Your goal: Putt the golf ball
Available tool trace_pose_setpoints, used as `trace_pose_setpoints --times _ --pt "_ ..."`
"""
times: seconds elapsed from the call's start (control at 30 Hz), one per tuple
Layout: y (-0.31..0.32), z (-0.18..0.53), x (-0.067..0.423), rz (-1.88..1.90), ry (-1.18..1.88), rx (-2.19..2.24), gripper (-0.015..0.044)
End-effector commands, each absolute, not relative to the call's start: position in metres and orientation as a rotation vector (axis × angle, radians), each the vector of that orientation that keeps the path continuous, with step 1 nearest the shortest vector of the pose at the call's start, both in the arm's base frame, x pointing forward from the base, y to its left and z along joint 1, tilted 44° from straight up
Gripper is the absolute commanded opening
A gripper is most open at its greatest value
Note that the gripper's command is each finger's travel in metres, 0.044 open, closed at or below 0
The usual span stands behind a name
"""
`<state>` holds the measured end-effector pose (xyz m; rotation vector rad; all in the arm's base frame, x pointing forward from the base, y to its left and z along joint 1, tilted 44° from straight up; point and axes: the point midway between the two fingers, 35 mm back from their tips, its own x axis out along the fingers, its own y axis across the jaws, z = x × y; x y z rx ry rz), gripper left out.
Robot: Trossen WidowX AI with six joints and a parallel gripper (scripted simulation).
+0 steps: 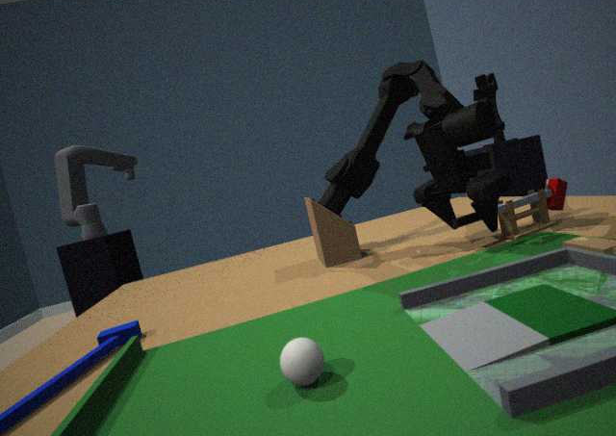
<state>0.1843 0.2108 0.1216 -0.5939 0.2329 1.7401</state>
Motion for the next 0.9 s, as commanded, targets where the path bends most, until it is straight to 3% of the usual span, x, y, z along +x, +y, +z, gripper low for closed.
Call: trace_pose_setpoints --times 0.0,0.17,0.7,0.87 --pt "0.2150 0.1153 0.1833 1.738 0.242 -0.592 0.0440" --pt "0.2178 0.1127 0.1828 1.738 0.242 -0.592 0.0440" --pt "0.2165 0.1158 0.1831 1.741 0.234 -0.592 0.0020" --pt "0.2165 0.1158 0.1831 1.741 0.234 -0.592 0.0000"
